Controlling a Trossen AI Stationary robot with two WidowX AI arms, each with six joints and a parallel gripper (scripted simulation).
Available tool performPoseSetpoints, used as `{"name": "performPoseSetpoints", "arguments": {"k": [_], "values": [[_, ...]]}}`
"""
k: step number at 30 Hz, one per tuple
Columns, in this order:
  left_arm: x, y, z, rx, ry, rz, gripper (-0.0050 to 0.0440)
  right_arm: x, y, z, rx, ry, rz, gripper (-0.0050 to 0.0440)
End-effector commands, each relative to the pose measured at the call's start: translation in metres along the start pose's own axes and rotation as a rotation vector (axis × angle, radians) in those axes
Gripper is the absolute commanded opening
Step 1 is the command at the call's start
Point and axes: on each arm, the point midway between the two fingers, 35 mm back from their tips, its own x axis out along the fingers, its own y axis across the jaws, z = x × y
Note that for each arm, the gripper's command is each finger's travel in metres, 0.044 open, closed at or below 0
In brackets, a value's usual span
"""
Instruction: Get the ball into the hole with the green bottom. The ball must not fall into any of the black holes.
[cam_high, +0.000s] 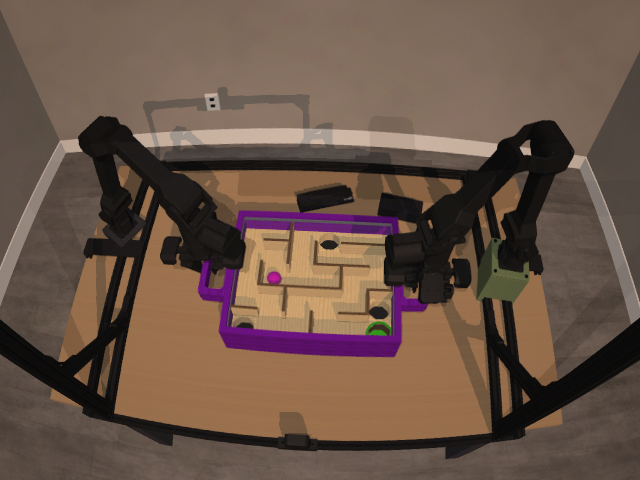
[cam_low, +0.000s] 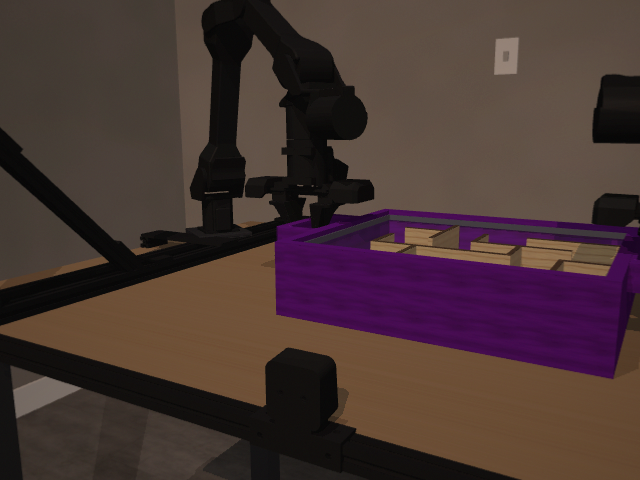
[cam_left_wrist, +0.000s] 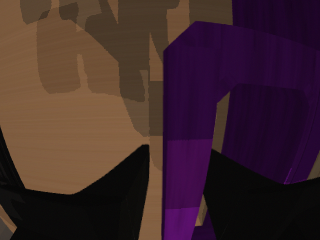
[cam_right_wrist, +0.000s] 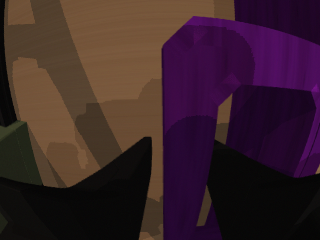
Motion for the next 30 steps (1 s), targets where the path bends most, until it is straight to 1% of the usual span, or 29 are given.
{"name": "performPoseSetpoints", "arguments": {"k": [1, 2, 5, 7, 21, 30], "values": [[0.004, 0.002, 0.001, -0.002, -0.002, 0.010, 0.0097, 0.003, 0.004, 0.000, -0.004, -0.002, 0.013, 0.0097], [0.004, 0.002, 0.001, -0.002, -0.002, 0.010, 0.0097, 0.003, 0.004, 0.000, -0.004, -0.002, 0.013, 0.0097], [0.004, 0.002, 0.001, -0.002, -0.002, 0.010, 0.0025, 0.003, 0.004, 0.000, -0.004, -0.002, 0.013, 0.0025], [0.004, 0.002, 0.001, -0.002, -0.002, 0.010, 0.0020, 0.003, 0.004, 0.000, -0.004, -0.002, 0.013, 0.0020], [0.004, 0.000, 0.000, -0.002, -0.002, 0.010, 0.0020, 0.003, 0.000, 0.000, -0.004, -0.002, 0.013, 0.0020], [-0.009, 0.000, 0.000, -0.002, -0.002, 0.010, 0.0020, -0.010, 0.000, 0.000, -0.004, -0.002, 0.013, 0.0020]]}}
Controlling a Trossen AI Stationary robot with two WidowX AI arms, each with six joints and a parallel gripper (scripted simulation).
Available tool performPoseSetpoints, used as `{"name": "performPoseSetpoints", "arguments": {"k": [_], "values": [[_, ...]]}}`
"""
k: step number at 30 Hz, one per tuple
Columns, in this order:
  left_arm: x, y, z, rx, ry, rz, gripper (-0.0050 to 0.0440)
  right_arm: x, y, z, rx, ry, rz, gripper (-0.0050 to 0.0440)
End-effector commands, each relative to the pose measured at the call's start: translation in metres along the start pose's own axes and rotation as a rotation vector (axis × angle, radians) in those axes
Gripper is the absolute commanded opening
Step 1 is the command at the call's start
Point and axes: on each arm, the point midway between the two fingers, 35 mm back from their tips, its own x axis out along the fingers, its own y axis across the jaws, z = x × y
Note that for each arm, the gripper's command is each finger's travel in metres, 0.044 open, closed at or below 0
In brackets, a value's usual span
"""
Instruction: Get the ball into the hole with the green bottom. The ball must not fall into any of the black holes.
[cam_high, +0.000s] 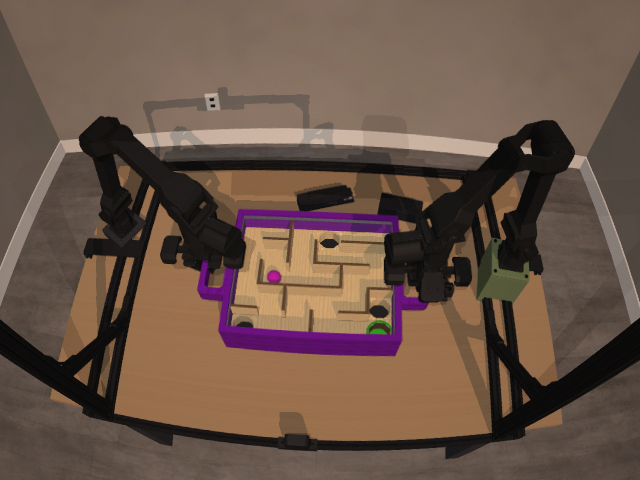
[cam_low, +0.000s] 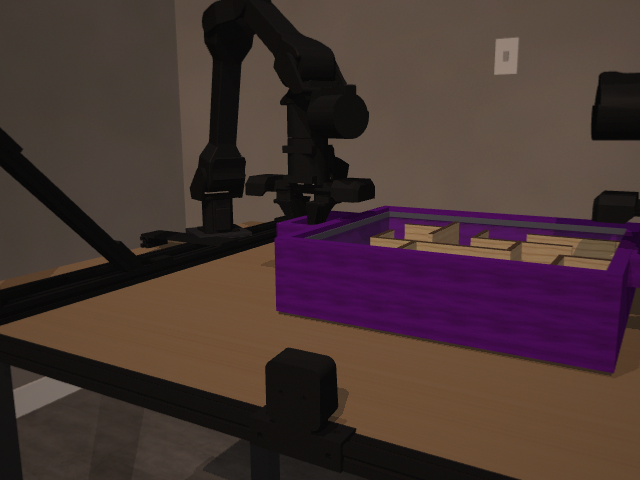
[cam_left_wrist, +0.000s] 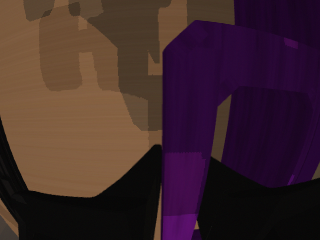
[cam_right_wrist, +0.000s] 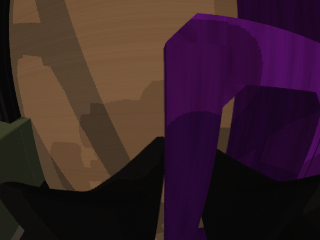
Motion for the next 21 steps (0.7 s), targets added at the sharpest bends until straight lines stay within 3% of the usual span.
{"name": "performPoseSetpoints", "arguments": {"k": [1, 21], "values": [[-0.009, 0.000, 0.000, 0.001, 0.001, 0.000, 0.0020, -0.008, 0.000, 0.000, 0.000, -0.005, -0.001, 0.0020], [-0.032, 0.000, 0.000, 0.001, 0.001, 0.000, 0.0020, -0.031, 0.000, 0.000, 0.000, -0.005, -0.001, 0.0020]]}}
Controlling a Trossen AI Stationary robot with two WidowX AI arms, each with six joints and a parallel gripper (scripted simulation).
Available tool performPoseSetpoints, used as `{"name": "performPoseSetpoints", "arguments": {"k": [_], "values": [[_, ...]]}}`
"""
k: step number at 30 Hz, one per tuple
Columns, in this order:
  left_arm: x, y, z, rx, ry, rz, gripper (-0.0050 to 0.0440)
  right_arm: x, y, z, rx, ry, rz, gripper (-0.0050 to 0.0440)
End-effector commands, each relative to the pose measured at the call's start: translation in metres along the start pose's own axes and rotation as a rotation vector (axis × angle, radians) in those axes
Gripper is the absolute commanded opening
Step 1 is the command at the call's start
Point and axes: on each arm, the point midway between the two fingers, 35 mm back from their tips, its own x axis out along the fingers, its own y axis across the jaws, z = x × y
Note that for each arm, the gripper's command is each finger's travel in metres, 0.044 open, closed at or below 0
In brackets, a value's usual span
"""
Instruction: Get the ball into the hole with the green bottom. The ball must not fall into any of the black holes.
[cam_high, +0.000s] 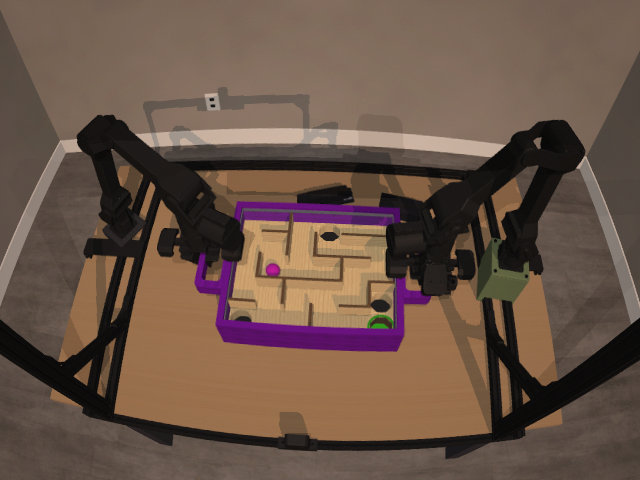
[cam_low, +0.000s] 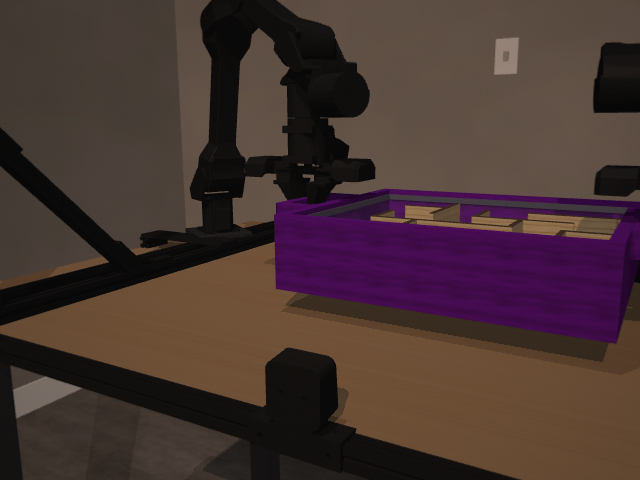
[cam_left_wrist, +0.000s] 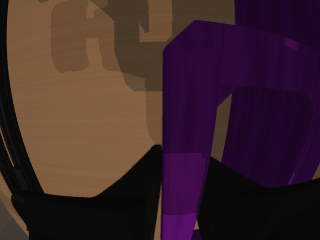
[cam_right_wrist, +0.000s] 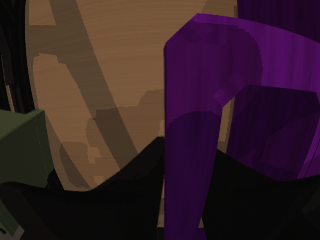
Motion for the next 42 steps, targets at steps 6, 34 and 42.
{"name": "performPoseSetpoints", "arguments": {"k": [6, 34, 42], "values": [[-0.0057, 0.0003, 0.0006, 0.002, 0.024, -0.004, 0.0020, -0.0048, -0.0002, -0.0003, -0.001, -0.026, -0.001, 0.0020], [-0.0073, 0.0002, -0.0006, 0.001, -0.006, -0.001, 0.0020, -0.0044, -0.0001, 0.0009, -0.001, 0.004, -0.004, 0.0020], [-0.0044, 0.0006, -0.0009, 0.001, -0.014, -0.013, 0.0020, -0.0071, -0.0006, 0.0012, -0.001, 0.013, 0.008, 0.0020]]}}
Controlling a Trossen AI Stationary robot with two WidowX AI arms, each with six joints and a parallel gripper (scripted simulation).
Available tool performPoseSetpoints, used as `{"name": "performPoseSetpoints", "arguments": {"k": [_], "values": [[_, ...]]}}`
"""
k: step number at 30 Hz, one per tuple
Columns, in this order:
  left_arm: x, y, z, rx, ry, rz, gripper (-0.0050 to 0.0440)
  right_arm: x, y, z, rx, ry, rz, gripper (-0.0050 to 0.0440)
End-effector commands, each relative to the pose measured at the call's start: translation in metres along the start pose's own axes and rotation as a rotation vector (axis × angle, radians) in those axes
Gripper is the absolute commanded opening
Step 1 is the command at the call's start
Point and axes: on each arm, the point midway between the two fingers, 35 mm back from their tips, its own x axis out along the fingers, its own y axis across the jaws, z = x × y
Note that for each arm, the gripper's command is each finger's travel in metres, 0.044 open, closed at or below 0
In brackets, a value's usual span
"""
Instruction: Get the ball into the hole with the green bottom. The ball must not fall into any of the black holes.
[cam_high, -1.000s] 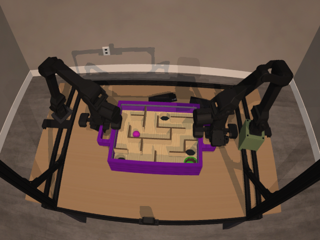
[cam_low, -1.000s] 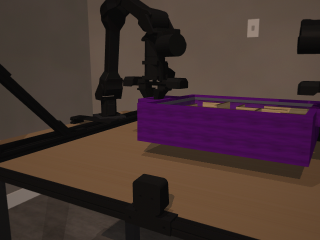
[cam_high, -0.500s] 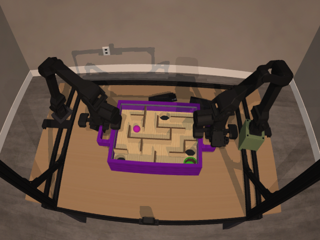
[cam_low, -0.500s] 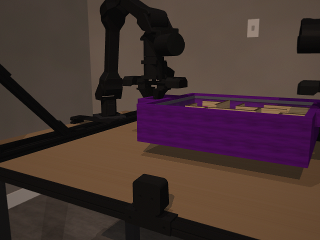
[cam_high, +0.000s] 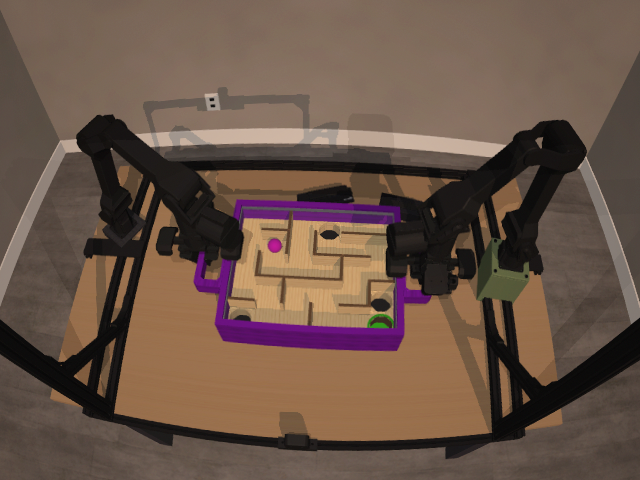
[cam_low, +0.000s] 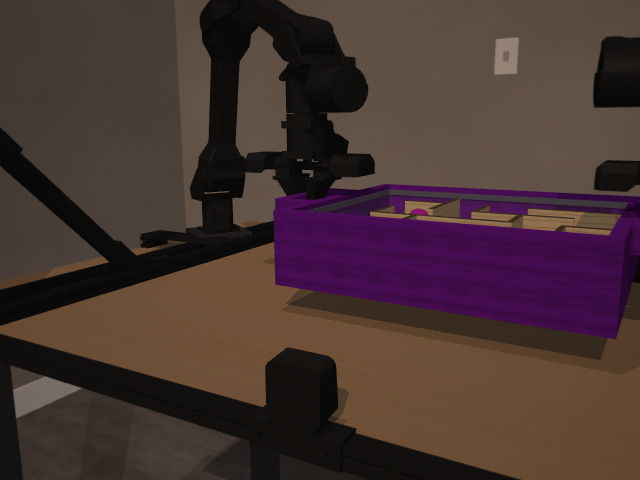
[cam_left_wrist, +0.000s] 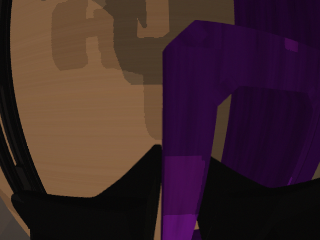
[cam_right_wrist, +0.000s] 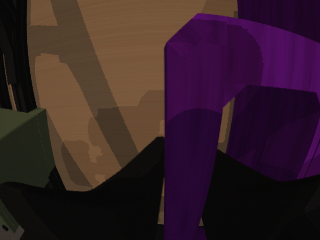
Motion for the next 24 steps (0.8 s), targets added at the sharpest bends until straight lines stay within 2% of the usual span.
{"name": "performPoseSetpoints", "arguments": {"k": [1, 6, 18, 24], "values": [[0.004, 0.000, 0.000, -0.001, -0.006, -0.019, 0.0020, -0.004, -0.001, 0.000, 0.000, 0.005, 0.019, 0.0020], [0.008, 0.001, 0.000, -0.001, 0.003, -0.034, 0.0020, -0.008, -0.001, 0.000, 0.000, -0.004, 0.035, 0.0020], [-0.002, -0.001, 0.001, 0.000, 0.024, 0.009, 0.0020, 0.002, 0.001, -0.001, 0.001, -0.025, -0.009, 0.0020], [0.001, 0.000, 0.001, 0.000, 0.017, -0.004, 0.0020, -0.001, 0.000, -0.001, 0.001, -0.017, 0.004, 0.0020]]}}
